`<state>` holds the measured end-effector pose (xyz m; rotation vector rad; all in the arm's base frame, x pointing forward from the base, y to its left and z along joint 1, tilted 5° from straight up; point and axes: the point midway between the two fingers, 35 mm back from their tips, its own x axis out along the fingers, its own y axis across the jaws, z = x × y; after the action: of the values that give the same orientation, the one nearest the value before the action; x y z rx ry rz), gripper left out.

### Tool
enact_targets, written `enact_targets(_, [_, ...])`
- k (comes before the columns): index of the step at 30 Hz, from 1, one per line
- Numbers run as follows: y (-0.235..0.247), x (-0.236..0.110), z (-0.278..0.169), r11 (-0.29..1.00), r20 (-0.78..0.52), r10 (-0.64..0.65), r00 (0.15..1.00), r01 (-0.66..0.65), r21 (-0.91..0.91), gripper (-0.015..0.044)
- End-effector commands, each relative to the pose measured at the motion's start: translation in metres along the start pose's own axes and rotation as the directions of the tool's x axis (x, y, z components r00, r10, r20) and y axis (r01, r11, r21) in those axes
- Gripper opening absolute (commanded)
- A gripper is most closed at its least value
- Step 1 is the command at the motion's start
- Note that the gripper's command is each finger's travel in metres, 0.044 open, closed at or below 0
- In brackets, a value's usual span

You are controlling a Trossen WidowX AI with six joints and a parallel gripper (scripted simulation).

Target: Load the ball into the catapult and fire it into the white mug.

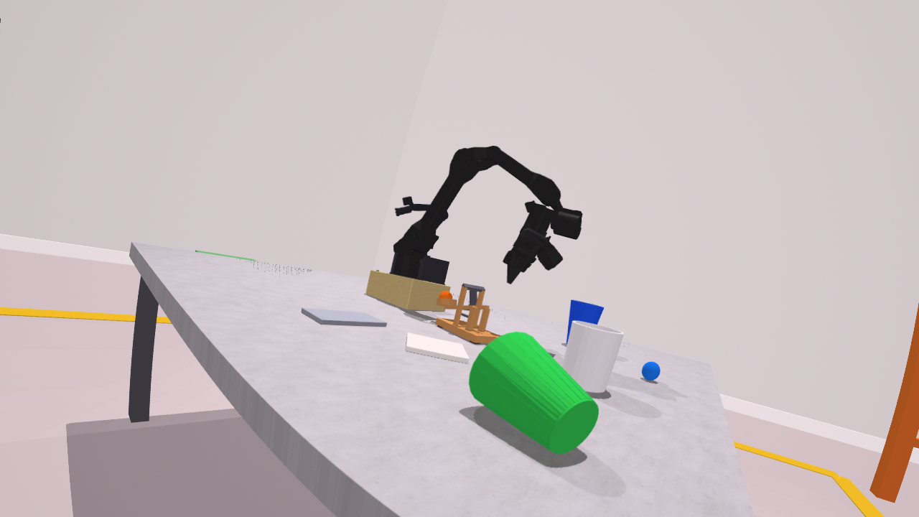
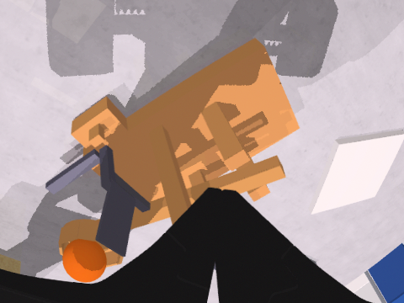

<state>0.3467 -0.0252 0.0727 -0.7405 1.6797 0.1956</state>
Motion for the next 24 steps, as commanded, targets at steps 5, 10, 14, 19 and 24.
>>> enact_targets(5, [0.031, 0.003, -0.025, 0.973, -0.129, -0.029, 0.991, -0.002, -0.232, 0.0000])
enact_targets(10, [0.048, 0.005, -0.042, 0.927, -0.205, -0.060, 0.977, -0.021, -0.374, 0.0000])
enact_targets(14, [0.059, 0.005, -0.056, 0.876, -0.261, -0.093, 0.961, -0.046, -0.481, 0.0000])
enact_targets(19, [0.072, 0.004, -0.073, 0.794, -0.325, -0.143, 0.935, -0.088, -0.602, 0.0000])
enact_targets(24, [0.075, 0.004, -0.078, 0.766, -0.342, -0.160, 0.926, -0.103, -0.635, 0.0000])
